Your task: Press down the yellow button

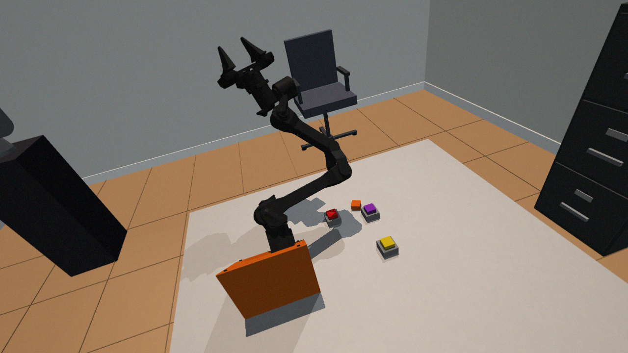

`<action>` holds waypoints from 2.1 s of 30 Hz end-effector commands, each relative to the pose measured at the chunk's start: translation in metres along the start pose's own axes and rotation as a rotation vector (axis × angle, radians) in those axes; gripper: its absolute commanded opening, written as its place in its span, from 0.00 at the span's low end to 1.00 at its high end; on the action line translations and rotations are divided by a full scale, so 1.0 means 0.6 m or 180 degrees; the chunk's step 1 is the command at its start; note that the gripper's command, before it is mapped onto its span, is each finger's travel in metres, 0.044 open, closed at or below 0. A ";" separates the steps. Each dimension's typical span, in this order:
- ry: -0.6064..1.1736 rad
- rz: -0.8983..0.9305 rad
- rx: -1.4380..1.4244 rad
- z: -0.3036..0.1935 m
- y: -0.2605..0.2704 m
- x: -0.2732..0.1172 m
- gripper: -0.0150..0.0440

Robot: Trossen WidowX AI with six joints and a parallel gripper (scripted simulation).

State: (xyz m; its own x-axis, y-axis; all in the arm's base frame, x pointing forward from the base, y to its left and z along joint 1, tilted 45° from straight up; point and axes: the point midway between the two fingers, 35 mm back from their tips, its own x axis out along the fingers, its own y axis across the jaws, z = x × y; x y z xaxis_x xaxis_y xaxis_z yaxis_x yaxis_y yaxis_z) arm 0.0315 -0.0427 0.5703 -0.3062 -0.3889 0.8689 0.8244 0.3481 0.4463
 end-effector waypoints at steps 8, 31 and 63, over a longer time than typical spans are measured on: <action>0.0641 -0.0900 0.0199 -0.008 -0.182 0.055 0.93; 0.5237 -0.1134 0.0307 -0.538 -0.388 -0.175 0.93; 0.9952 0.5115 0.0956 -0.444 -0.068 -0.927 0.93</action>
State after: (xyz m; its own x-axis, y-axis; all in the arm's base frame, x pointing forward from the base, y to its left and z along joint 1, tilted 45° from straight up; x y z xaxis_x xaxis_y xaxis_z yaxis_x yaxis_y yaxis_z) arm 0.2962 -0.1134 0.0306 0.2243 0.5991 -0.7686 0.1452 0.7594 0.6342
